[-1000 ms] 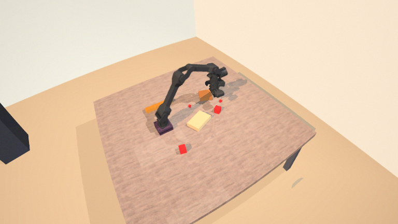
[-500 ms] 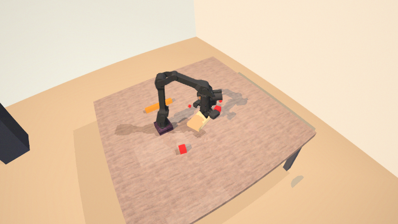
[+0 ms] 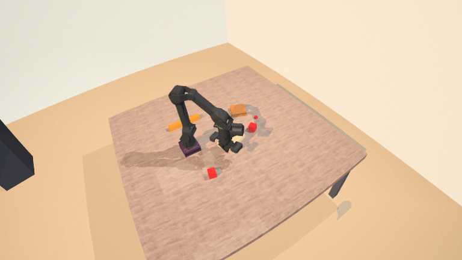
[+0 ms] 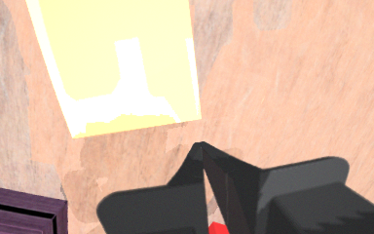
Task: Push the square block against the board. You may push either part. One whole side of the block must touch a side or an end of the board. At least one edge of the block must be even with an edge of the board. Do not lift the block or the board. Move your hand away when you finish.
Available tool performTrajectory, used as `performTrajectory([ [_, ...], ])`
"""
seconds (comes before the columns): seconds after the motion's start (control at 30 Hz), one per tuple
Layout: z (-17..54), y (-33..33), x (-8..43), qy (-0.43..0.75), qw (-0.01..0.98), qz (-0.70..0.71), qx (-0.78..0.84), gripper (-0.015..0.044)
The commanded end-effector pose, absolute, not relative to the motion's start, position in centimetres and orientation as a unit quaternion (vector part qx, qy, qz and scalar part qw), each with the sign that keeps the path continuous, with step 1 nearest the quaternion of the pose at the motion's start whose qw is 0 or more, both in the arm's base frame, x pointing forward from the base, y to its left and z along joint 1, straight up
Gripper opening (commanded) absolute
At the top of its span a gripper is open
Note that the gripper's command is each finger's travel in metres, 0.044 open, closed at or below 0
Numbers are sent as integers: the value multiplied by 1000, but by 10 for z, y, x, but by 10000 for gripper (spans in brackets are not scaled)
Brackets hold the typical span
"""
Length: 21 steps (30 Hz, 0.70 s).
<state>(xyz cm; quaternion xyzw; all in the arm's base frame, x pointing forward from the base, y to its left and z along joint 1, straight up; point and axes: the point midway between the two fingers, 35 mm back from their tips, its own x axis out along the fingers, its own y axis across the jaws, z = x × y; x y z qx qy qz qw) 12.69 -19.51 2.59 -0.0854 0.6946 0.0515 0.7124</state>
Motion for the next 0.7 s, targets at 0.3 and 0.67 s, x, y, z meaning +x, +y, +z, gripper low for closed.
performTrajectory([
  [0.3, 4, -188, 126, 701, 706, 64, -77, 0],
  [0.67, 4, -187, 140, 701, 706, 64, -77, 0],
])
